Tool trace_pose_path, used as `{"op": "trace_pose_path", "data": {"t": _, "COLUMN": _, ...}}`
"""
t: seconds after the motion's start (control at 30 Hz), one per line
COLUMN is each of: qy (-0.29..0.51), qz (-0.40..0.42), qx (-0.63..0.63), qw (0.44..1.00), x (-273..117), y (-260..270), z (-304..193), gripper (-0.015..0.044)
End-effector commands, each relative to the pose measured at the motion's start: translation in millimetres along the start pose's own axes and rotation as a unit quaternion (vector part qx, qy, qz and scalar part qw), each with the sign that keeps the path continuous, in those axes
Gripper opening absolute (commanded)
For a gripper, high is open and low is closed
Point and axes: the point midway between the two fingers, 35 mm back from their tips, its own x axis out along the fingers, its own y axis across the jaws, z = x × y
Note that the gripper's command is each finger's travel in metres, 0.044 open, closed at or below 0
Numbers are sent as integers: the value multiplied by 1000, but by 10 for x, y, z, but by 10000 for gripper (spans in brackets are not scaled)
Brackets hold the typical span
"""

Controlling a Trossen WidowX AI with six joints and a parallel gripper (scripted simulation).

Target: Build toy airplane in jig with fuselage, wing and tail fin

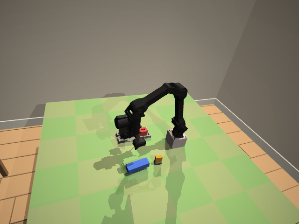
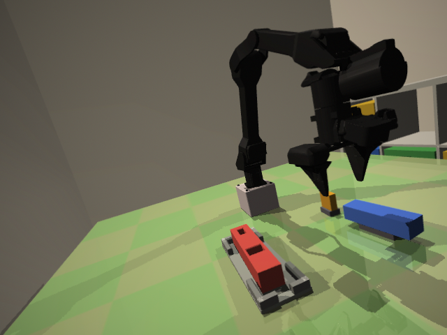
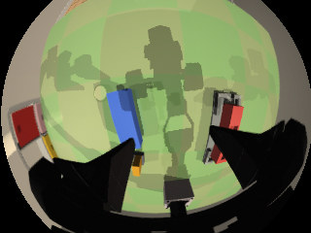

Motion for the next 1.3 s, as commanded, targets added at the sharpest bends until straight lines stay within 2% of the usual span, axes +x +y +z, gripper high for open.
{"op": "trace_pose_path", "data": {"t": 0.0, "qy": 3, "qz": 7, "qx": -1, "qw": 1000, "x": 20, "y": 703, "z": 17, "gripper": 440}}
{"op": "trace_pose_path", "data": {"t": 0.07, "qy": 4, "qz": 8, "qx": -2, "qw": 1000, "x": 23, "y": 854, "z": 3, "gripper": 440}}
{"op": "trace_pose_path", "data": {"t": 0.27, "qy": 4, "qz": 8, "qx": -2, "qw": 1000, "x": 47, "y": 871, "z": 2, "gripper": 440}}
{"op": "trace_pose_path", "data": {"t": 0.43, "qy": 4, "qz": 8, "qx": -2, "qw": 1000, "x": 454, "y": 877, "z": -4, "gripper": 440}}
{"op": "trace_pose_path", "data": {"t": 1.27, "qy": 4, "qz": 8, "qx": -2, "qw": 1000, "x": 794, "y": 884, "z": -1, "gripper": 440}}
